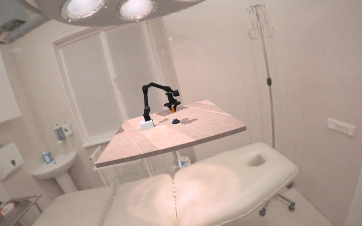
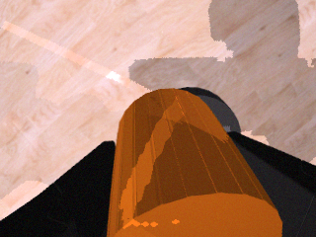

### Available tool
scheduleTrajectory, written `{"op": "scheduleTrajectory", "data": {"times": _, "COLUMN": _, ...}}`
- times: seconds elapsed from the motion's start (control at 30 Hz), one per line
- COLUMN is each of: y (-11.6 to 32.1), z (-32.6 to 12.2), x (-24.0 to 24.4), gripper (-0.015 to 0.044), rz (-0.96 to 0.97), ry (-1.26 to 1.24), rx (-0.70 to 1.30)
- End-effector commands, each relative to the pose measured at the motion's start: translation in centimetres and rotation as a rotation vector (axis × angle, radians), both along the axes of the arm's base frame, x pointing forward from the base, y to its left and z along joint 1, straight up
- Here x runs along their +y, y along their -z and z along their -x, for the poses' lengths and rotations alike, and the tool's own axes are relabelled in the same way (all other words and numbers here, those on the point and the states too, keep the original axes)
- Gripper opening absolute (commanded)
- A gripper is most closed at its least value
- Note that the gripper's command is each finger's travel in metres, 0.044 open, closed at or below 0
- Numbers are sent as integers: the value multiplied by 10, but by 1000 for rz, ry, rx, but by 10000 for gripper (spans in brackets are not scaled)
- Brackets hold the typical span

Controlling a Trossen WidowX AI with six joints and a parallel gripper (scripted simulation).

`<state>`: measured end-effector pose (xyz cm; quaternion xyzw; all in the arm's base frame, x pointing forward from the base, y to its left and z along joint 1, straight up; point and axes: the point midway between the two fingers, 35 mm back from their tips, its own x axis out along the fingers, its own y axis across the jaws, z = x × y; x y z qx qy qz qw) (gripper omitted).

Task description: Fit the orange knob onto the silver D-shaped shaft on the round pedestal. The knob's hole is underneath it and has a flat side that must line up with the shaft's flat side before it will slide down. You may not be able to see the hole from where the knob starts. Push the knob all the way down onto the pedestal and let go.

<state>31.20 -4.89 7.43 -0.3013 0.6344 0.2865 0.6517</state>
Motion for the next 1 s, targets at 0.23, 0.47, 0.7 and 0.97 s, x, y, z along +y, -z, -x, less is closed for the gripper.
{"op": "scheduleTrajectory", "data": {"times": 0.23, "y": 11, "z": 6, "x": -35, "gripper": 0, "rz": -1, "ry": -2, "rx": 4}}
{"op": "scheduleTrajectory", "data": {"times": 0.47, "y": 17, "z": 13, "x": -56, "gripper": 0, "rz": 1, "ry": -2, "rx": 5}}
{"op": "scheduleTrajectory", "data": {"times": 0.7, "y": 23, "z": 14, "x": -60, "gripper": 0, "rz": 1, "ry": -1, "rx": 5}}
{"op": "scheduleTrajectory", "data": {"times": 0.97, "y": 45, "z": 14, "x": -62, "gripper": 0, "rz": 1, "ry": 1, "rx": 5}}
